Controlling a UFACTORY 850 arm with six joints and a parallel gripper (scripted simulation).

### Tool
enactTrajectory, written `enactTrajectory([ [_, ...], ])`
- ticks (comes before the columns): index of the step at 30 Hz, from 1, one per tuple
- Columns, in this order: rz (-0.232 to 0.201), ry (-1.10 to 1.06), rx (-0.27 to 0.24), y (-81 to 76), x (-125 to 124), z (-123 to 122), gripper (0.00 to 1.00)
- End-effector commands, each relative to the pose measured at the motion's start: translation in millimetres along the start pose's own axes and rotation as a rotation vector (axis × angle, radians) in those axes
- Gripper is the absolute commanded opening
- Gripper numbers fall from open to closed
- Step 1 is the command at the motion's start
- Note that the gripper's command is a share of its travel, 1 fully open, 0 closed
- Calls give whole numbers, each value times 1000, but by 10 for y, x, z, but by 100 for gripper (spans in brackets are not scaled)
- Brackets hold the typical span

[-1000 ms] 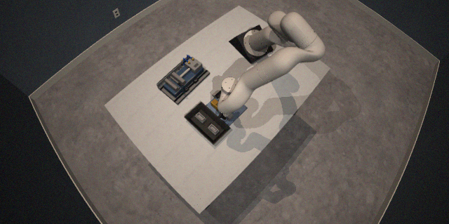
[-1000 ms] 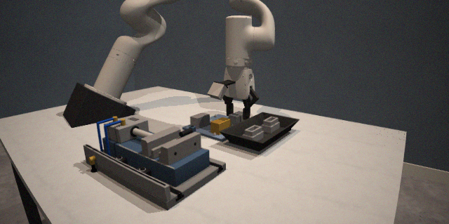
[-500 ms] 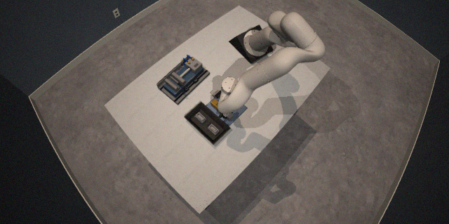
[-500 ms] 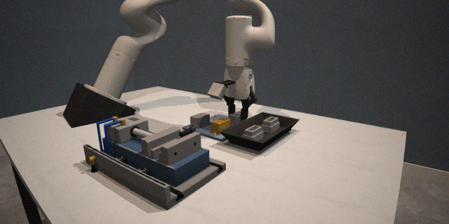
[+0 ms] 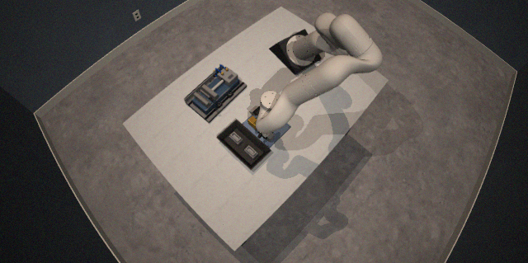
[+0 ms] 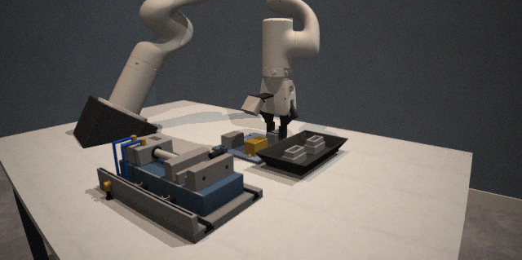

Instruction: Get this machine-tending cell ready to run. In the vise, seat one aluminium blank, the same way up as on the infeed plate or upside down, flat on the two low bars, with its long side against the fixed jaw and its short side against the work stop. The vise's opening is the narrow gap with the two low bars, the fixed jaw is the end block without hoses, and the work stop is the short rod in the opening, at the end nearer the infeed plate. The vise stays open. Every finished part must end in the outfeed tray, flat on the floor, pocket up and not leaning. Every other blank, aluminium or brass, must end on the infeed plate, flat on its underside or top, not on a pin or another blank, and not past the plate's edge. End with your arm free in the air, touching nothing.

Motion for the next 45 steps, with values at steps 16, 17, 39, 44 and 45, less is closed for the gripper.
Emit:
enactTrajectory([
  [16,2,0,0,-5,-6,0,0],
  [17,2,0,0,-5,-6,0,0],
  [39,2,0,0,-135,-6,0,0],
  [44,2,0,0,-305,-6,0,0],
  [45,2,0,0,-346,-6,0,0],
])
Point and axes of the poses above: the point where the finger pads meet when closed, its own y axis out along the fingers, its own x axis across the jaws, z = x × y, the point moved 10 cm from there along -y, back along the fingers, and after that the axes turned 14 degrees about -y, right-handed, at the moved point
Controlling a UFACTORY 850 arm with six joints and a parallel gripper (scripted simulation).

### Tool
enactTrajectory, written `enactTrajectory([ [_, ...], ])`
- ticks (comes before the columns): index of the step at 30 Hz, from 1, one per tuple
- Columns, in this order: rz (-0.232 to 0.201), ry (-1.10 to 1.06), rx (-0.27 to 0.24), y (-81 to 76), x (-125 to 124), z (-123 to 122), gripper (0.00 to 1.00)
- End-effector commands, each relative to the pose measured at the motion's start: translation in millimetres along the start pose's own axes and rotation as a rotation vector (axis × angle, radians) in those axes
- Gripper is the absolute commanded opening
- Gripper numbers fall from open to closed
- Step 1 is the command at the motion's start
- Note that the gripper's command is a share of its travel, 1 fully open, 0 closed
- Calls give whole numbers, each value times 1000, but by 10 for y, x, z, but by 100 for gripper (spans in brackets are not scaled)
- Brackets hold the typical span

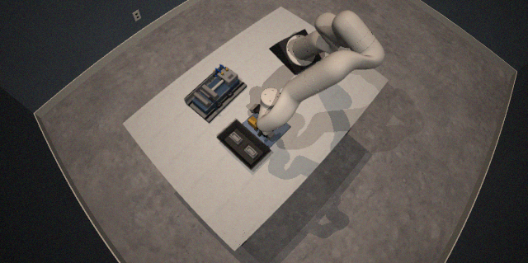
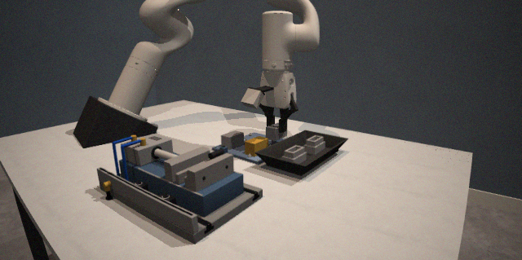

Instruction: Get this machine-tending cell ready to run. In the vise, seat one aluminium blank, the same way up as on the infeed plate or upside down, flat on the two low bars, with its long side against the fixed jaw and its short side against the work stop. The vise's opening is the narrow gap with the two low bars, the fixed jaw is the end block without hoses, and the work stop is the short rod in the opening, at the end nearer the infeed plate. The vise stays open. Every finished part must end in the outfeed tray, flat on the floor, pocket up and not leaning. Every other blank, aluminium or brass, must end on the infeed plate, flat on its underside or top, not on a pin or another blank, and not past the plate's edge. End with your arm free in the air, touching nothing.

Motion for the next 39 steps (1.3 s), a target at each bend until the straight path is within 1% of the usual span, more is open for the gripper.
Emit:
enactTrajectory([
  [1,1,0,0,-195,-7,-1,0],
  [3,1,0,0,-195,-7,-1,0],
  [13,1,0,0,-666,-7,-1,0],
  [18,1,0,0,-856,-7,-1,0],
  [20,1,0,0,-856,-7,-1,0],
  [23,1,0,0,-932,-7,-1,0],
  [26,1,0,0,-975,-7,-1,0],
  [32,1,-1,0,-991,-10,7,0],
  [33,1,-2,1,-993,-33,61,0],
  [34,0,-5,3,-997,-85,188,0],
  [35,0,-10,5,-1003,-159,396,0],
  [37,0,-10,5,-1003,-159,396,0],
  [38,0,-13,6,-1007,-204,545,0],
  [39,0,-14,7,-1009,-225,624,0],
])
Point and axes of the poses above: the point where the finger pads meet when closed, its own y axis out along the fingers, its own x axis across the jaws, z = x × y, the point moved 10 cm from there along -y, back along the fingers, and after that the axes turned 14 degrees about -y, right-handed, at the moved point
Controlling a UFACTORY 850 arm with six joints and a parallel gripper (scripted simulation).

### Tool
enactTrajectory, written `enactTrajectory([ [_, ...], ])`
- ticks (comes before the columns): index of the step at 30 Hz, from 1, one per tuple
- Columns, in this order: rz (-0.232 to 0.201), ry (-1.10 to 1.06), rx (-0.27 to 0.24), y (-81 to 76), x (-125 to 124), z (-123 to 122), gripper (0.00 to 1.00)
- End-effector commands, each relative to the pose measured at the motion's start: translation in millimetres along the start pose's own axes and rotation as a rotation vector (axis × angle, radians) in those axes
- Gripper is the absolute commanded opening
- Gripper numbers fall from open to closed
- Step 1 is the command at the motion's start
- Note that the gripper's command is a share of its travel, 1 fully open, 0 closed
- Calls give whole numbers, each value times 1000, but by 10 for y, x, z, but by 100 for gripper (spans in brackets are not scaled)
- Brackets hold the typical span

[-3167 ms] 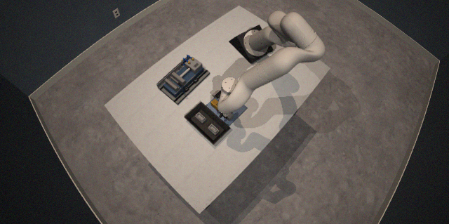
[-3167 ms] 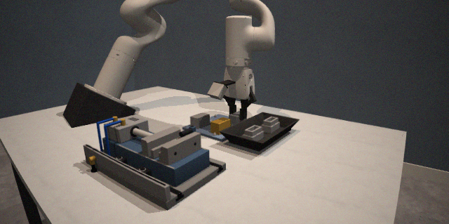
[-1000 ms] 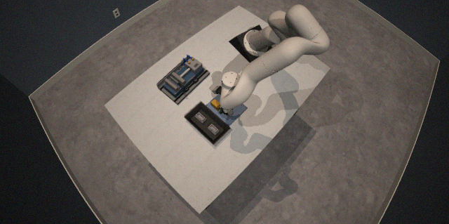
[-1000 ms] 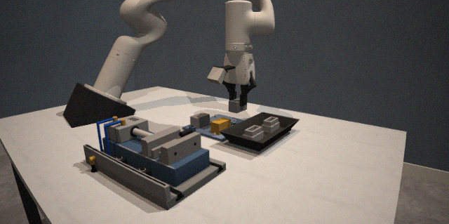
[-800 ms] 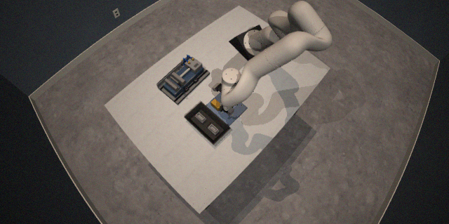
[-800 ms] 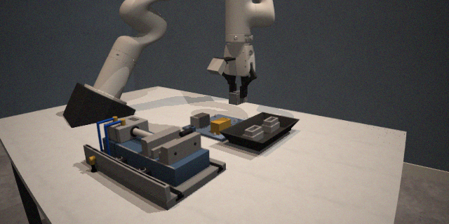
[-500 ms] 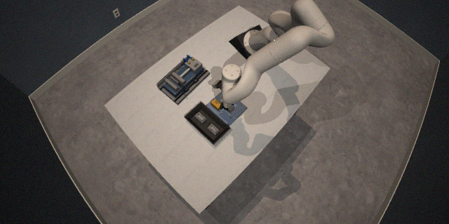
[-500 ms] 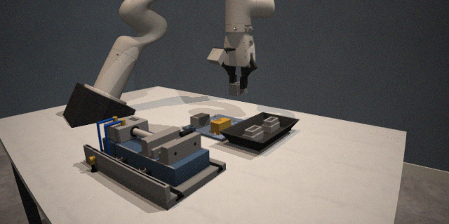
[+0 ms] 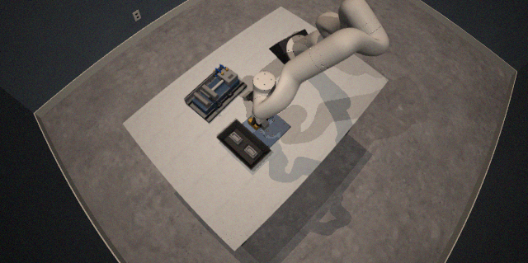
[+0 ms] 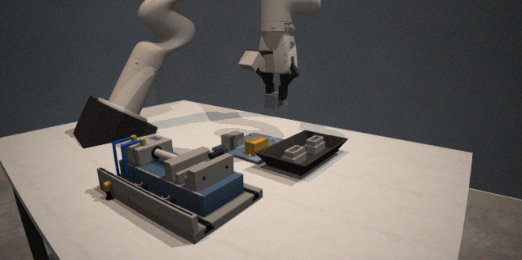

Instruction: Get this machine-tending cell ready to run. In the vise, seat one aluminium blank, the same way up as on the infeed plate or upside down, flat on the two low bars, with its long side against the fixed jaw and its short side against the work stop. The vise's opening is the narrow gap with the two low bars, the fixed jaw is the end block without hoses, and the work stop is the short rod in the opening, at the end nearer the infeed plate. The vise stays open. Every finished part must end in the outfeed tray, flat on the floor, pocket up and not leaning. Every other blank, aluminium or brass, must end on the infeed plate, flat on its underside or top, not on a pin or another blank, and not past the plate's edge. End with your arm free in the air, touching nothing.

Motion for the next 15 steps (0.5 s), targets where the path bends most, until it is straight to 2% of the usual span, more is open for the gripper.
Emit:
enactTrajectory([
  [1,0,-11,2,-11,-143,397,0],
  [13,-2,-28,6,-24,-261,1340,0],
  [15,-2,-28,6,-24,-261,1340,0],
])
Point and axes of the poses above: the point where the finger pads meet when closed, its own y axis out along the fingers, its own x axis across the jaws, z = x × y, the point moved 10 cm from there along -y, back along the fingers, and after that the axes turned 14 degrees about -y, right-handed, at the moved point
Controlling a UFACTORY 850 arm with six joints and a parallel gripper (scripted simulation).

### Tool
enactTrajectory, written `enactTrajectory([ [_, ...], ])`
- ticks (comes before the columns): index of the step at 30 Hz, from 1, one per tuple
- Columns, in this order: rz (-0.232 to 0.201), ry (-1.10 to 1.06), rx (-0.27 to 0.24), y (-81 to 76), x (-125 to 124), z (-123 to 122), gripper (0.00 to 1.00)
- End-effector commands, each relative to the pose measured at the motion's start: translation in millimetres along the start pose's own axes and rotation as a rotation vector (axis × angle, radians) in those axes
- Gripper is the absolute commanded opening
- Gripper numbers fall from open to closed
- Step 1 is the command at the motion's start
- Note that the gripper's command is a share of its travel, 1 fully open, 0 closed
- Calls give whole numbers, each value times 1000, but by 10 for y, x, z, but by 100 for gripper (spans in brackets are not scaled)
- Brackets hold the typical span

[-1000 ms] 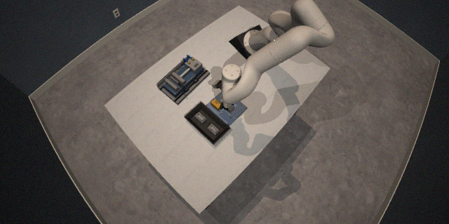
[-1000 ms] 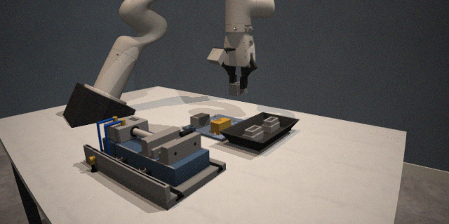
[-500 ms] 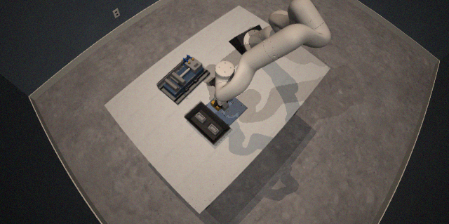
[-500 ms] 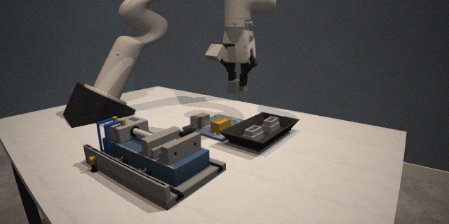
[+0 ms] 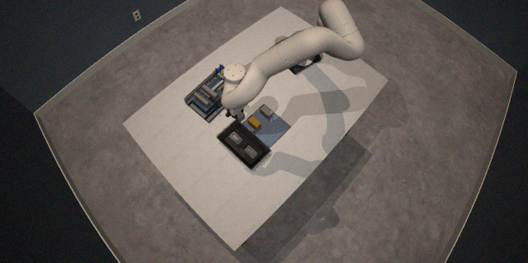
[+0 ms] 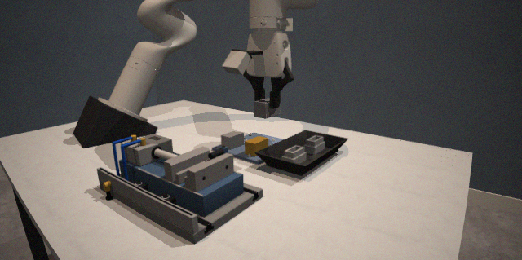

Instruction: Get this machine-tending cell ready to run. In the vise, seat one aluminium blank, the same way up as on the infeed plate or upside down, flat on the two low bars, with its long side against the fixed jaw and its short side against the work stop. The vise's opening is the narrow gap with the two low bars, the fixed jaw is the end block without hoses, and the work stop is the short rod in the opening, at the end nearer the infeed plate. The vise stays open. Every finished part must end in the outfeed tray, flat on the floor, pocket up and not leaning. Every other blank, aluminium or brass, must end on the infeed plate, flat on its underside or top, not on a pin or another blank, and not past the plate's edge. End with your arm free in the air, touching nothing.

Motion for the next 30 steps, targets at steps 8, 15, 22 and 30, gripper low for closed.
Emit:
enactTrajectory([
  [8,-1,-18,-3,7,24,930,0],
  [15,0,-26,-6,21,147,1479,0],
  [22,1,-34,-9,43,309,1959,0],
  [30,3,-40,-13,65,462,2309,0],
])
Point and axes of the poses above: the point where the finger pads meet when closed, its own y axis out along the fingers, its own x axis across the jaws, z = x × y, the point moved 10 cm from there along -y, back along the fingers, and after that the axes turned 14 degrees about -y, right-handed, at the moved point
